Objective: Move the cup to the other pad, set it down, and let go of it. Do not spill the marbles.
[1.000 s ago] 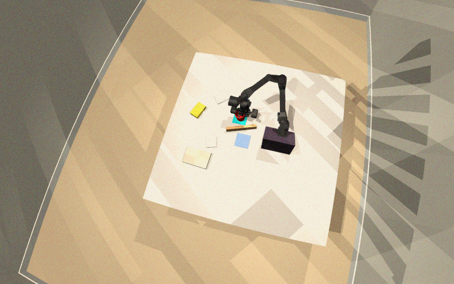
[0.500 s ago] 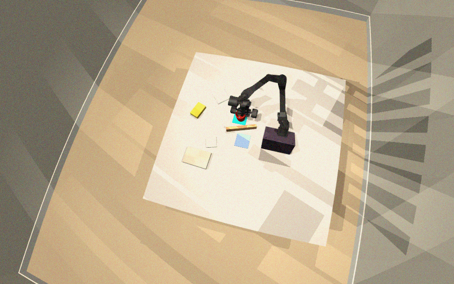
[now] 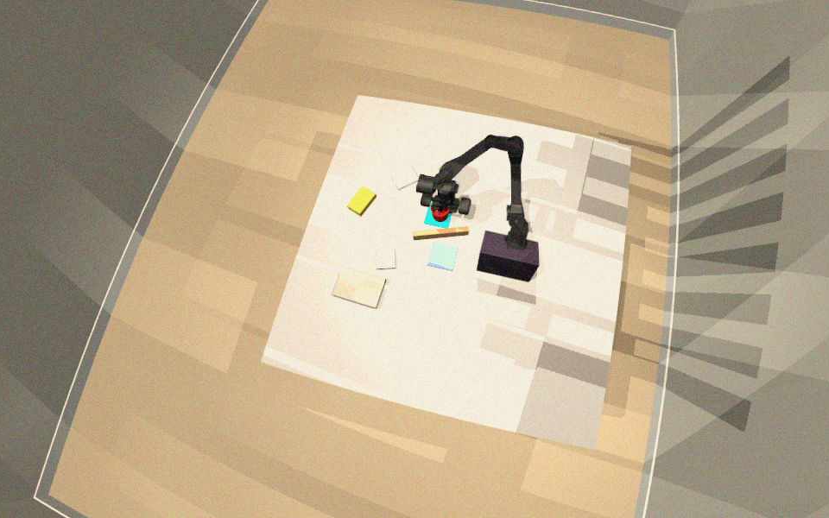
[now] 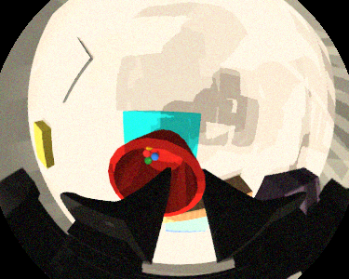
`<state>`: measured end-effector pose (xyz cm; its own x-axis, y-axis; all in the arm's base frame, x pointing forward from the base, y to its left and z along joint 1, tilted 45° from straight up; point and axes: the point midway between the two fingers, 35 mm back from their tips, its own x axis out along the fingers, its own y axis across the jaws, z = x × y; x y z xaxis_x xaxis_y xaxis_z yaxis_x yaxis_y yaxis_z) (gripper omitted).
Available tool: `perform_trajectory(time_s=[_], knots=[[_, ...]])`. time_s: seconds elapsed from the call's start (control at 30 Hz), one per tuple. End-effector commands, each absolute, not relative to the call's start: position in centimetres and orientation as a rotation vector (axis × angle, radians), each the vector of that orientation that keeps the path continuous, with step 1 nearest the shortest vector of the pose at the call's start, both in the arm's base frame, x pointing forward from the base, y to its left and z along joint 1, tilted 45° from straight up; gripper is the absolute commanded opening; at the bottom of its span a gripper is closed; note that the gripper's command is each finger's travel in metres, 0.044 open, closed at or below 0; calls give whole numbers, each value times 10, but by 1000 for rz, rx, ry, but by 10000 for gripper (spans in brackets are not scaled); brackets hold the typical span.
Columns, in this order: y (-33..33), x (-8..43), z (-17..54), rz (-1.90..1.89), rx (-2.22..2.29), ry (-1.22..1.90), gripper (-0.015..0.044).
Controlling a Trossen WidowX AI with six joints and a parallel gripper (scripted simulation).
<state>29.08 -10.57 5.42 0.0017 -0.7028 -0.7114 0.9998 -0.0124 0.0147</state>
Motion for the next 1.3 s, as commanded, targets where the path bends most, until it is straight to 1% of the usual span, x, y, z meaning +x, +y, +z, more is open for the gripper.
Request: perform_trajectory(time_s=[0.0, 0.87, 1.27], knots=[[-101, 292, 59, -1486, 637, 603, 128], [-75, 292, 84, -1487, 633, 603, 128], [-73, 293, 85, -1485, 630, 604, 440]])
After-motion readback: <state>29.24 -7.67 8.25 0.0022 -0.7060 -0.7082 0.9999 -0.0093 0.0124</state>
